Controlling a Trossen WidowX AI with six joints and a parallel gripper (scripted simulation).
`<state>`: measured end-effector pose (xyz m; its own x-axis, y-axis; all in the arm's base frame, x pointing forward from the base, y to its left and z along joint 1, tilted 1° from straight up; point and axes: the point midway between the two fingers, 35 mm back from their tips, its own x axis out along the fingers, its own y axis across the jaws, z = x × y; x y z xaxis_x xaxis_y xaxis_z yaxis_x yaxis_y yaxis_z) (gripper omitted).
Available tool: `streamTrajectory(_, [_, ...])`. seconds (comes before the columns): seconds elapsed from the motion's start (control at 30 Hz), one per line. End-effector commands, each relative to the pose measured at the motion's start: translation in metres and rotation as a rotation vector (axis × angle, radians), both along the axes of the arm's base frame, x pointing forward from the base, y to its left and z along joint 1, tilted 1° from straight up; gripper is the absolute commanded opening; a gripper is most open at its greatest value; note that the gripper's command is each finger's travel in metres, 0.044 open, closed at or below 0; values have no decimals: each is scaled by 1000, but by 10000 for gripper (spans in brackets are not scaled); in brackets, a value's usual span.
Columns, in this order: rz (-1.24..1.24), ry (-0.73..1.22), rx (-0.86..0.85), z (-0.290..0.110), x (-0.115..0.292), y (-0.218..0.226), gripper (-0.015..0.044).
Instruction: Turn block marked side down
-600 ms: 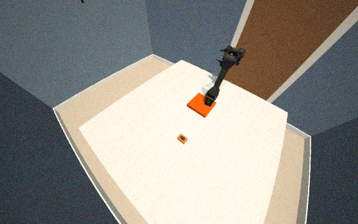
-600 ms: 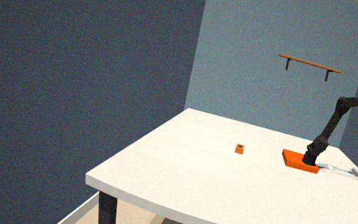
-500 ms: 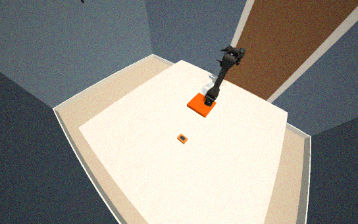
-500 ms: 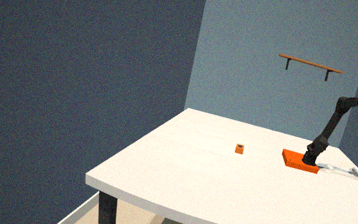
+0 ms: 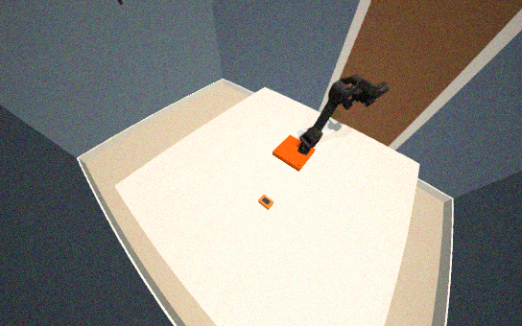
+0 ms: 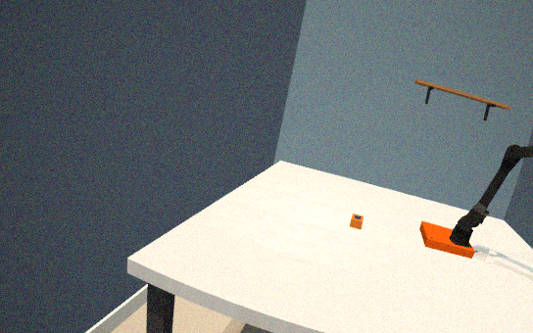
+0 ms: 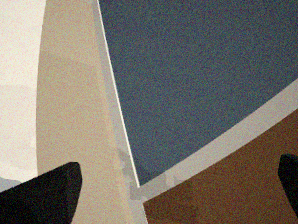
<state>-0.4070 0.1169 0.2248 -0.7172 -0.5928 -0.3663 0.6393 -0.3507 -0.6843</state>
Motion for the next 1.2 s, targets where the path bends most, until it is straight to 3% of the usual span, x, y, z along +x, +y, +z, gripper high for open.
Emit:
streamTrajectory(0.0, [-240,-116,-52,-10,23,70,440])
streamTrajectory(0.27, [-671,-273,-205,-23,97,179,440])
streamTrajectory(0.6, [-1208,-412,-427,-37,234,275,440])
streamTrajectory(0.9, [-1684,-478,-675,-51,382,310,440])
streamTrajectory(1.17, [-2080,-497,-959,-67,513,294,440])
